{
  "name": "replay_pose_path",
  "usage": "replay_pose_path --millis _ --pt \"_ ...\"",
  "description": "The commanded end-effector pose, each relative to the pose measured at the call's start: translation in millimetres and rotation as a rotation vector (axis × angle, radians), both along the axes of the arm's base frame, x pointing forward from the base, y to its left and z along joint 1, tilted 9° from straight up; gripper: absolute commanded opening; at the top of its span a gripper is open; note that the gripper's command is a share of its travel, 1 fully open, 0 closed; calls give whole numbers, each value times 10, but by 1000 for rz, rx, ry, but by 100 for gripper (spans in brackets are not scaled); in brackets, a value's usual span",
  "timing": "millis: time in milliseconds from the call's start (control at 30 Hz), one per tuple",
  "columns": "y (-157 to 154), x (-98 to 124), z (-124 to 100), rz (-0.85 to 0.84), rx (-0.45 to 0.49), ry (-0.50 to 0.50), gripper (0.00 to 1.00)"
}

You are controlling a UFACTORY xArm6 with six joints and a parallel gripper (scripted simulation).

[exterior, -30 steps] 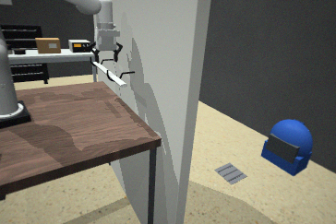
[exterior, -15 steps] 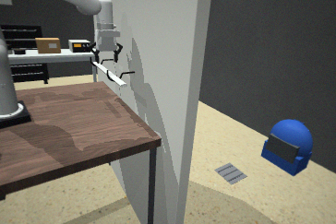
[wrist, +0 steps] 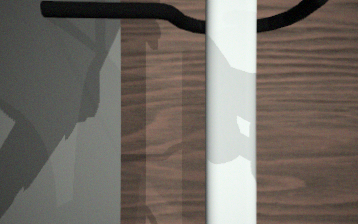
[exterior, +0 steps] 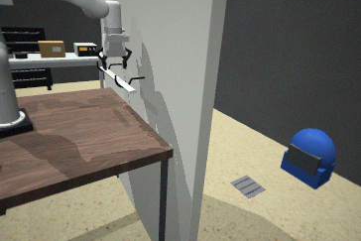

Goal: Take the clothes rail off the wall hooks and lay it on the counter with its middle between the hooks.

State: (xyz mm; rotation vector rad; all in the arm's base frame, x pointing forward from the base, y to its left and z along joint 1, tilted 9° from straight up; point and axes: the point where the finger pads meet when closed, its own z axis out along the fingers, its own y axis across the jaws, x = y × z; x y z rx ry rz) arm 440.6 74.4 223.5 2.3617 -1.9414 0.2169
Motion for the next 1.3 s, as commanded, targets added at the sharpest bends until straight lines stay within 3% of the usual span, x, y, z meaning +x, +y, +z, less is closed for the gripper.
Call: replay_pose_path --millis 0,1267 --pt "0 12 -8 0 1 -5 100" --pt "-34 27 -232 0 1 -5 100"
